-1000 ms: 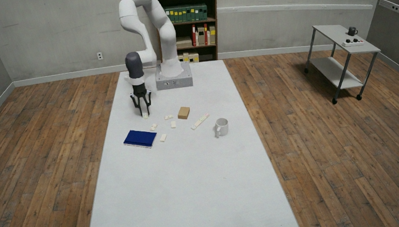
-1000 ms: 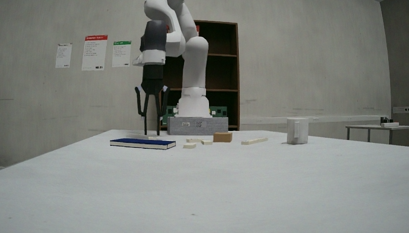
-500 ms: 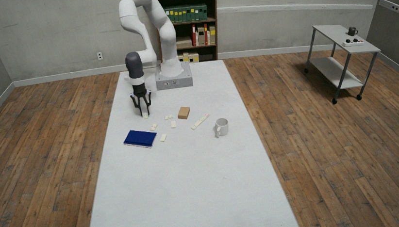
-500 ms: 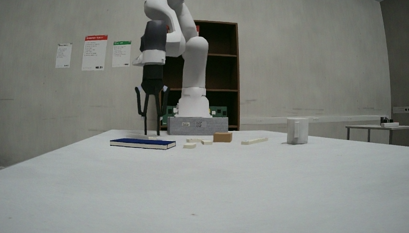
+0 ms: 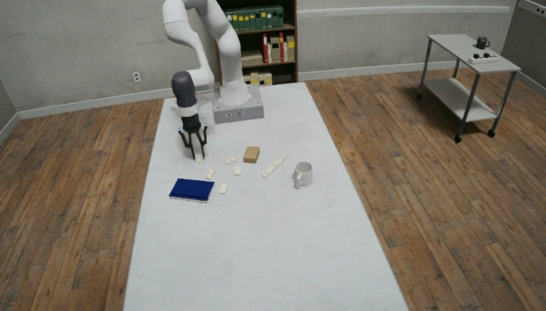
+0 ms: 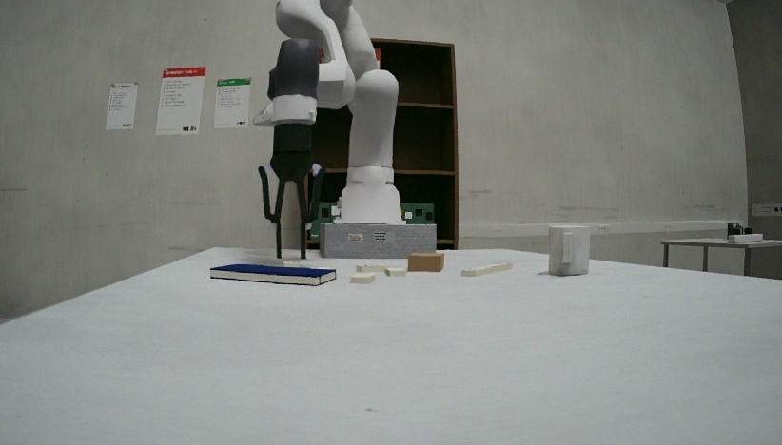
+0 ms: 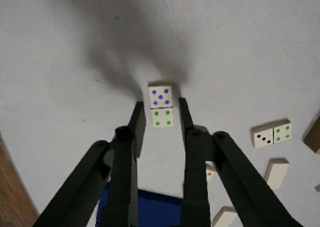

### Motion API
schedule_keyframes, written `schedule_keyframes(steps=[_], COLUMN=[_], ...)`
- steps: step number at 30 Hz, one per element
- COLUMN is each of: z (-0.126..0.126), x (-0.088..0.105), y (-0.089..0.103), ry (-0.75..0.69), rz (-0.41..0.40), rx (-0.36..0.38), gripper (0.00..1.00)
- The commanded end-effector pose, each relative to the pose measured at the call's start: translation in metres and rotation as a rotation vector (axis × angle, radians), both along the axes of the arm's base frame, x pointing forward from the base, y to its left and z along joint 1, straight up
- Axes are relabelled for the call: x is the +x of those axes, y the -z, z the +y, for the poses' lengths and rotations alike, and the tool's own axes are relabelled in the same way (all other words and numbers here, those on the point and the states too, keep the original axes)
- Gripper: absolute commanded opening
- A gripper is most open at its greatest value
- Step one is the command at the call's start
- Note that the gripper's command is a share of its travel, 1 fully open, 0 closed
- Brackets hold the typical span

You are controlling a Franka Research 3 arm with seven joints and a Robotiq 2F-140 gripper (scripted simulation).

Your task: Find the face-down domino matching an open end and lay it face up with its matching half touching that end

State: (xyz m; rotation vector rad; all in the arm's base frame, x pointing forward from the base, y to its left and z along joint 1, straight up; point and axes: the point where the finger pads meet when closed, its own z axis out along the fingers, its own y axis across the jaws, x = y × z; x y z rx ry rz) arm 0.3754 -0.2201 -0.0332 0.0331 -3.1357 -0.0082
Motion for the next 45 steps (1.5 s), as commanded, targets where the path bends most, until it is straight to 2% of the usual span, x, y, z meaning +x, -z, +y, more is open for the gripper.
schedule_keyframes(steps=[1,33,45], z=[-0.0003,-0.0003,-0.0003], x=[0.0002,0.0002,0.0002], y=[-0.0003,-0.0002,0.0060], ry=[0.005,0.005,0.005], rz=[-0.002,-0.002,-0.002], rx=[-0.001,-0.001,-0.001], gripper=[0.33,0.33,0.33])
